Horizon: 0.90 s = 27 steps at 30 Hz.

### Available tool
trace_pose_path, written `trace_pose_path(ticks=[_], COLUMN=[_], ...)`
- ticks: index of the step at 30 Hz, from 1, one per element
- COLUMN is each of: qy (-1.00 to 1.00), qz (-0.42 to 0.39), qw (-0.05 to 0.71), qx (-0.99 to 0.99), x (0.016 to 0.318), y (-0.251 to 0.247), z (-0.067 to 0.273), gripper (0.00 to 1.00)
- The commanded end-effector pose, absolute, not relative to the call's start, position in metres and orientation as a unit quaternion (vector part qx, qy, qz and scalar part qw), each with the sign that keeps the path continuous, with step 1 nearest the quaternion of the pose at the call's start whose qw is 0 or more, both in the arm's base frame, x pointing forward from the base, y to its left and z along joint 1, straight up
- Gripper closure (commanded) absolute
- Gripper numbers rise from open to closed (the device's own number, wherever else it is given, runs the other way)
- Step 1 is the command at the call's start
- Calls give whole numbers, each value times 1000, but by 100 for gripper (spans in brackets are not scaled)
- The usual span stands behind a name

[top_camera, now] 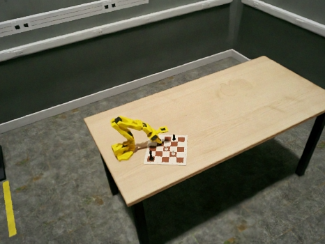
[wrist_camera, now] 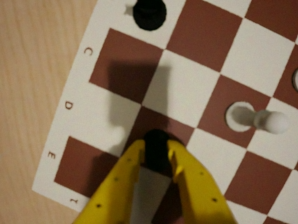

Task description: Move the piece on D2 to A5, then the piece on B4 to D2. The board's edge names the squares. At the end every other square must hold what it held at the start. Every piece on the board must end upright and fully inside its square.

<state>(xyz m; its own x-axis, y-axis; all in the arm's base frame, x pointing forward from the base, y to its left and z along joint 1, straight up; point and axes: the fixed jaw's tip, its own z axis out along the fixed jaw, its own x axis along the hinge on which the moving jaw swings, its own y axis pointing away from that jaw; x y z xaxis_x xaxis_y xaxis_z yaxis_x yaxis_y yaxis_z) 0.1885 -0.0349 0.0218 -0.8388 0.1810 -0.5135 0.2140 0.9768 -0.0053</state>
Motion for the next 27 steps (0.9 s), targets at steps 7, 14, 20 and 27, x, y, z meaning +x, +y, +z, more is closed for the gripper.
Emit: trace_pose_path(ticks=[7,14,20,27], qy=[957,957,957,957], qz=[-32,-32,-32,-32], qw=[266,266,266,266], qx=[109,109,109,109], x=[188,188,188,188], y=[-37,-37,-37,-37], z=[22,22,22,22], gripper=[98,100,100,100])
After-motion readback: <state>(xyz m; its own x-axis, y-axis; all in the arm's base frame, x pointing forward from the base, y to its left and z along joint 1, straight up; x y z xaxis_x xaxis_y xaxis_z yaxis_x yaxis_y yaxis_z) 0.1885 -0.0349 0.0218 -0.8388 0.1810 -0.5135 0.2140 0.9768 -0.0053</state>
